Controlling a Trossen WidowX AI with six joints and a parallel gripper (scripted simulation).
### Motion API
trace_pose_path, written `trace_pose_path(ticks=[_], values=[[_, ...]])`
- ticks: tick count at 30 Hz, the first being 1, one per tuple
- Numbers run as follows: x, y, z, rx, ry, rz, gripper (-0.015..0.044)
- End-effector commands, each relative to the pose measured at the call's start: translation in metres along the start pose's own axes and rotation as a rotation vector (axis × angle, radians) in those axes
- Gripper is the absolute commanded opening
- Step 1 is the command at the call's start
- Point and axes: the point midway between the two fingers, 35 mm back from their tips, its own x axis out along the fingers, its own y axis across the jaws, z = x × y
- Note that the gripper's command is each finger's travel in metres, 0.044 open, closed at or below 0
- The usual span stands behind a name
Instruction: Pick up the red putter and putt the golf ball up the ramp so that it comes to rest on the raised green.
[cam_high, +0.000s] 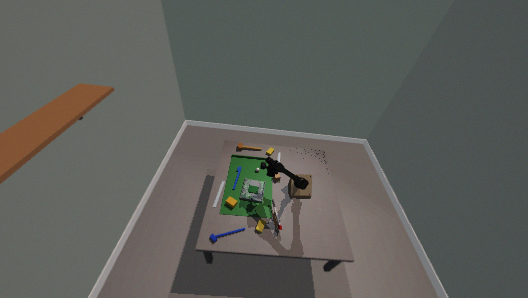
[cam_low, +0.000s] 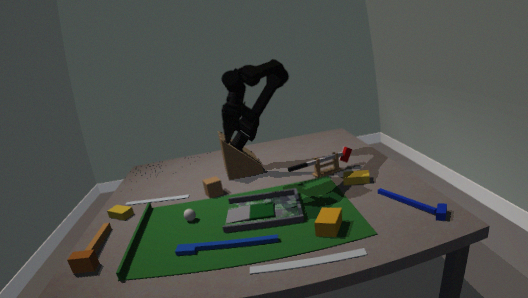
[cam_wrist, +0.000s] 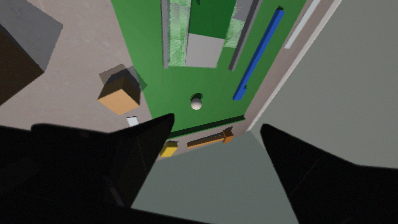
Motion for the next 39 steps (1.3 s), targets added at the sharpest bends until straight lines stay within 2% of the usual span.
trace_pose_path(ticks=[1,7,14,23,39], values=[[0.012,0.019,0.063,-0.065,-0.165,0.081,0.044],[0.016,0.063,0.153,-0.152,-0.41,0.235,0.044],[0.0,0.127,0.236,-0.21,-0.662,0.443,0.044],[-0.003,0.132,0.247,-0.213,-0.682,0.463,0.044],[0.033,0.151,0.262,-0.213,-0.684,0.463,0.044]])
